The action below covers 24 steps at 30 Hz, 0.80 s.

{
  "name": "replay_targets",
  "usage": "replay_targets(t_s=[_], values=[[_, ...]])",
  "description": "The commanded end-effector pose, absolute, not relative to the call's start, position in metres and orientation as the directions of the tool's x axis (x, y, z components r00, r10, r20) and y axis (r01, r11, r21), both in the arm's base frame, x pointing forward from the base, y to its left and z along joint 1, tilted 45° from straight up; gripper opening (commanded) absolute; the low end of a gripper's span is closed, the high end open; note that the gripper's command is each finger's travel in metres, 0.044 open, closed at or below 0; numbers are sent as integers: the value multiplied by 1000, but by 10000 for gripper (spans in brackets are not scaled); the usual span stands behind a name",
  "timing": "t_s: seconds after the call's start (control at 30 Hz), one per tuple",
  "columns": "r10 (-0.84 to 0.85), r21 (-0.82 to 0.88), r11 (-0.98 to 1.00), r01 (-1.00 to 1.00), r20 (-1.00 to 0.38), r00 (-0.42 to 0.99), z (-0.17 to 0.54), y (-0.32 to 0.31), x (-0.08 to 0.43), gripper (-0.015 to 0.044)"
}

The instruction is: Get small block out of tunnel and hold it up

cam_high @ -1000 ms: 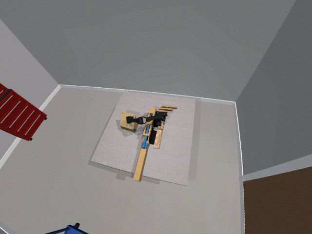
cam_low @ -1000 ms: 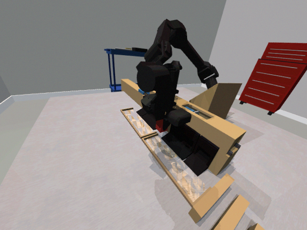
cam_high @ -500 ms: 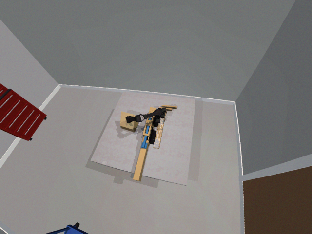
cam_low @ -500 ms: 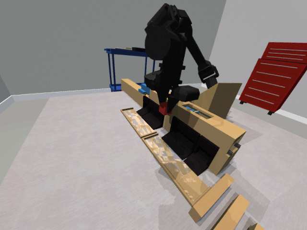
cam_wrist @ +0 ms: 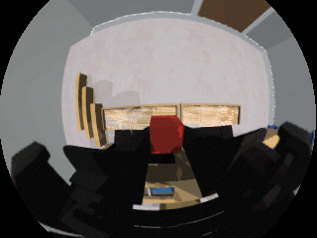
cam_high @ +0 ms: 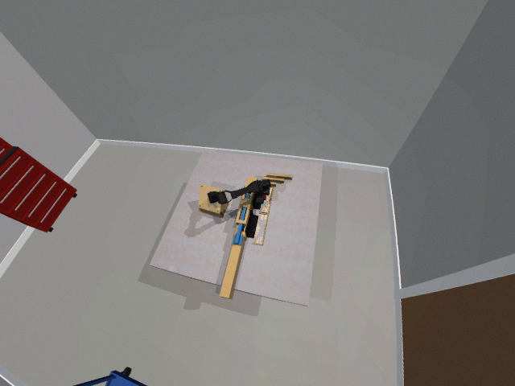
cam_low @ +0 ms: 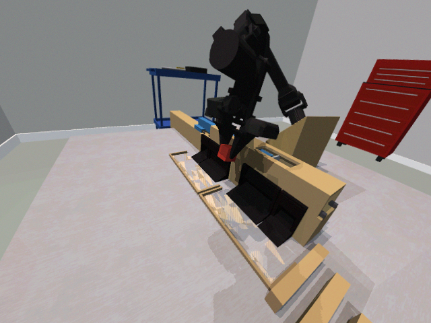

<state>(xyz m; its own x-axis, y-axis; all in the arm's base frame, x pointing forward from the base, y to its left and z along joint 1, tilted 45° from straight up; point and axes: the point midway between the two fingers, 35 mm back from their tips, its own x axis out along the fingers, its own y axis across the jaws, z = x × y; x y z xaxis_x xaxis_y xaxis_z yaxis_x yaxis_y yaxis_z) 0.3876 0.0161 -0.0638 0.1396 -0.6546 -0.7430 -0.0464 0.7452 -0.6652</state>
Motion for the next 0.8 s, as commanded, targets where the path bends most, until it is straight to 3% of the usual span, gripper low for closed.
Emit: replay_targets(t_s=[0.0, 0.13, 0.77], values=[[-622, -671, 741, -37, -706, 338, -46, 10, 387, 0], [-609, -678, 735, -22, -674, 418, -36, 7, 384, 0], [-608, -677, 736, -23, -675, 417, -37, 6, 374, 0]])
